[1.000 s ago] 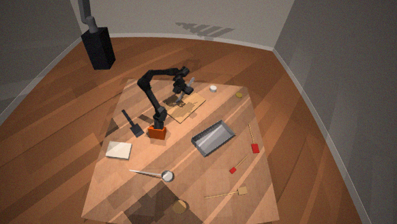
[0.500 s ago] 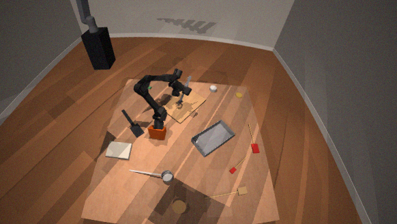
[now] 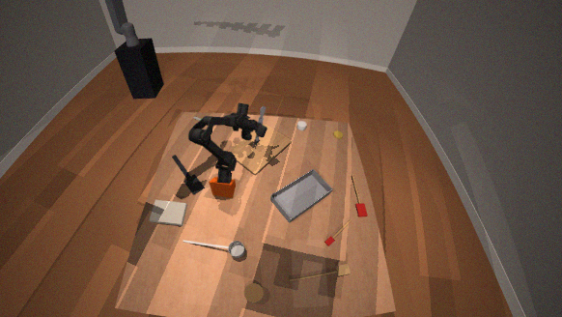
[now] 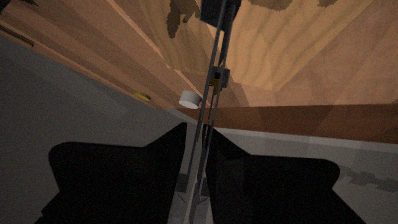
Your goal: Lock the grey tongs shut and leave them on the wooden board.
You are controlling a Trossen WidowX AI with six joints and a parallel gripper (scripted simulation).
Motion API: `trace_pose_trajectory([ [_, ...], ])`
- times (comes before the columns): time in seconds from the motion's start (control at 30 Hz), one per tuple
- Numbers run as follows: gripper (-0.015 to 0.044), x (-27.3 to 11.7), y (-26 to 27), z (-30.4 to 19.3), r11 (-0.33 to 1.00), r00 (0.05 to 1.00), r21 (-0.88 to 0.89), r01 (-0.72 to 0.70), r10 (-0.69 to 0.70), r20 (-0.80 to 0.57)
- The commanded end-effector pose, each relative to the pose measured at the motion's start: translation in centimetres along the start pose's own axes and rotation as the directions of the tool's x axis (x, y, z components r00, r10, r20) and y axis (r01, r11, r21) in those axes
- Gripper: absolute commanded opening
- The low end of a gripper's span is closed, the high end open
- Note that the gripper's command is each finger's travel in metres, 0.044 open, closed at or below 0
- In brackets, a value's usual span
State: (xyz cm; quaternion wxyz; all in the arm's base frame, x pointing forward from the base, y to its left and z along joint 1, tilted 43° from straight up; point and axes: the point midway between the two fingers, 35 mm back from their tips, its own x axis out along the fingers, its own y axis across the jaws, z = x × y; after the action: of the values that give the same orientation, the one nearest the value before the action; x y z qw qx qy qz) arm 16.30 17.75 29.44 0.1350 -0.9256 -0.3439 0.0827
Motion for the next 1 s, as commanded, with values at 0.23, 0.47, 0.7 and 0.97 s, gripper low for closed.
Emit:
trace_pose_trajectory([
  [0.23, -0.015, -1.8, 0.2, 0.2, 0.989, 0.978, 0.145, 0.027, 0.004, -0.206],
  [0.47, -0.015, -2.6, 0.6, 0.6, 0.976, 0.962, 0.214, 0.047, 0.013, -0.272],
  [0.7, -0.015, -2.6, 0.6, 0.6, 0.976, 0.962, 0.214, 0.047, 0.013, -0.272],
  [0.97, -0.015, -2.6, 0.6, 0.6, 0.976, 0.962, 0.214, 0.047, 0.013, -0.272],
])
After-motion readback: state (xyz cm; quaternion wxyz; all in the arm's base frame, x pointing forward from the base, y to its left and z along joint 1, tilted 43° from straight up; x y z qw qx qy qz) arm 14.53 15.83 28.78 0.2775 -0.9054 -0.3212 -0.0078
